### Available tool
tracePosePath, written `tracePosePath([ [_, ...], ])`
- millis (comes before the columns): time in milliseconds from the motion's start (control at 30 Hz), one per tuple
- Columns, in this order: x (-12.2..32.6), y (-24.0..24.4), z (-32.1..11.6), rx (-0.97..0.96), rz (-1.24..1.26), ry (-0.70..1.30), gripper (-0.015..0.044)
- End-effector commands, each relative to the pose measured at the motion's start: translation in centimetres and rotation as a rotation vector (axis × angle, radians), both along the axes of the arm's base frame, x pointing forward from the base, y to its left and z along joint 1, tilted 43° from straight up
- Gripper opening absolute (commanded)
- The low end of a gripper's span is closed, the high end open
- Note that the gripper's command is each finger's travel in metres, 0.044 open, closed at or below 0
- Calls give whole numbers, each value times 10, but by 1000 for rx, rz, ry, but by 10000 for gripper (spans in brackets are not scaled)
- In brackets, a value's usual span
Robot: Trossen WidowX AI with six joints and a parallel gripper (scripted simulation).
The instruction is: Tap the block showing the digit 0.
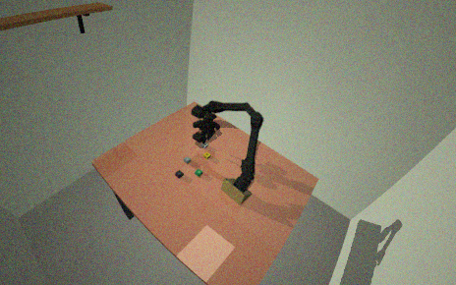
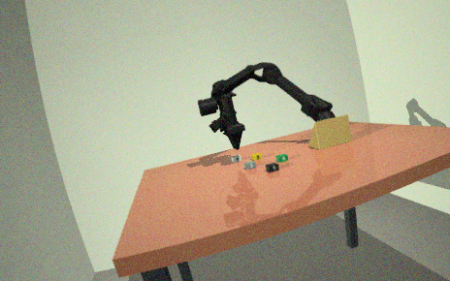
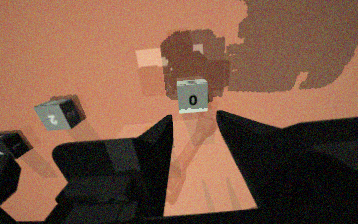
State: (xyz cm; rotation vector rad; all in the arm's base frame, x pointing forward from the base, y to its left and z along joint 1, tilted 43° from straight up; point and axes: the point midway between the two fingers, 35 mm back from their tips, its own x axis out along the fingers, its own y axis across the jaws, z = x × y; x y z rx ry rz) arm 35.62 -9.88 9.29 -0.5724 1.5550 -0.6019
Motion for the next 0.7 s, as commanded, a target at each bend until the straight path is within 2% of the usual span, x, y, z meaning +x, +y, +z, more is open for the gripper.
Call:
tracePosePath([
  [0,1,-2,-3,-7,16,-11,59],
  [67,1,-2,-3,-7,16,-11,20],
  [667,1,-10,-11,-7,16,-11,20],
])
